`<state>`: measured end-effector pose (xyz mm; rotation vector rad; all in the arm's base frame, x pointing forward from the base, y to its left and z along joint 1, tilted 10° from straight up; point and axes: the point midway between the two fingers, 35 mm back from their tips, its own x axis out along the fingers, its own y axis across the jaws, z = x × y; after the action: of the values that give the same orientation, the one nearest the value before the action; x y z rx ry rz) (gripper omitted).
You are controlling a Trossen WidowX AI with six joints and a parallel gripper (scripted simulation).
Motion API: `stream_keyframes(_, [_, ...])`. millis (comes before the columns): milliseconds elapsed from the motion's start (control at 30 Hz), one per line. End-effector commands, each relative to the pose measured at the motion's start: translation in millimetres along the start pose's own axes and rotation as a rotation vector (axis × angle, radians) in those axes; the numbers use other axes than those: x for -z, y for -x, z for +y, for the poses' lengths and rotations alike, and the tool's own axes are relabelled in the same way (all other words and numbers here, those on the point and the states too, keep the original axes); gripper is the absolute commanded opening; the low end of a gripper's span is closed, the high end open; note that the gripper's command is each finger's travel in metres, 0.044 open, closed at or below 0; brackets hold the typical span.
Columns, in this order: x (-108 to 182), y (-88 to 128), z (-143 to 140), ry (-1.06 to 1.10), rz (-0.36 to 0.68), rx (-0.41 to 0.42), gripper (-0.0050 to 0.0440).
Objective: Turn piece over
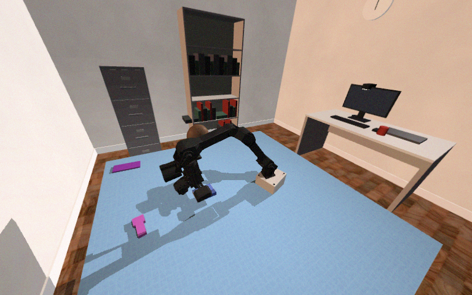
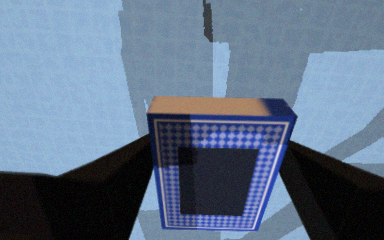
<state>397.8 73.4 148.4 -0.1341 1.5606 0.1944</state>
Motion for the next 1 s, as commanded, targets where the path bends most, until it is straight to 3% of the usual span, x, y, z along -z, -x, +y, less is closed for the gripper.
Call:
stream_keyframes(0, [-3, 1, 0, 0.004, -0.035, 0.001, 0.0000])
stream_keyframes(967, [-32, 3, 0, 0.004, -0.360, 0.005, 0.0000])
